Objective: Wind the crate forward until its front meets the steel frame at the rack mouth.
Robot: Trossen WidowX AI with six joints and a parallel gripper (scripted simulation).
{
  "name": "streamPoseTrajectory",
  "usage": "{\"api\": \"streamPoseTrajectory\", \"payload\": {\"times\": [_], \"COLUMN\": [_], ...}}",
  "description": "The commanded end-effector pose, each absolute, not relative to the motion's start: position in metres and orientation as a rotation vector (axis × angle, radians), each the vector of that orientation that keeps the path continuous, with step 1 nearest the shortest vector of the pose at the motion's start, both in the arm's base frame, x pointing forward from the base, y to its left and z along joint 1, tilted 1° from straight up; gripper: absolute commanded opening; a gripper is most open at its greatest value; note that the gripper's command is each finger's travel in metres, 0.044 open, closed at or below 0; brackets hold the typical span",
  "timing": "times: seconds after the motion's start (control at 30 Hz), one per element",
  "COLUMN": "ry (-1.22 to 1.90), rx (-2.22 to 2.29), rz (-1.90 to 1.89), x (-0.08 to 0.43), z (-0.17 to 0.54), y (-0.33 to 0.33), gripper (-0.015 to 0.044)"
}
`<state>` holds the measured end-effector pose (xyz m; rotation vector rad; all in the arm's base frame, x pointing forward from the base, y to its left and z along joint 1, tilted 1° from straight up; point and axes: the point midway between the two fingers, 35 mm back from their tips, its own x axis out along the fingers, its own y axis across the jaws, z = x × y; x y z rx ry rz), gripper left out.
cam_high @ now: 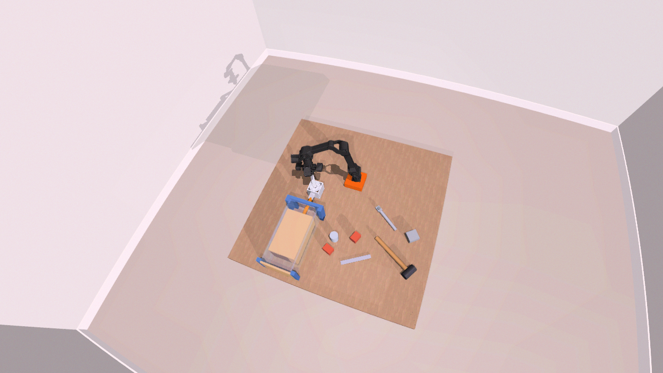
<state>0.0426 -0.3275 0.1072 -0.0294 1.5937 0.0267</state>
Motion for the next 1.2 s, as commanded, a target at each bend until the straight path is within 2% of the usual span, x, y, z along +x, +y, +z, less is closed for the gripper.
{"api": "streamPoseTrajectory", "payload": {"times": [0.0,1.17], "ry": [1.578,1.576], "rx": [-0.048,-0.050], "rz": [0.010,0.008], "x": [0.052,0.079], "z": [0.107,0.108], "y": [-0.340,-0.366], "gripper": [0.0000,0.0000]}}
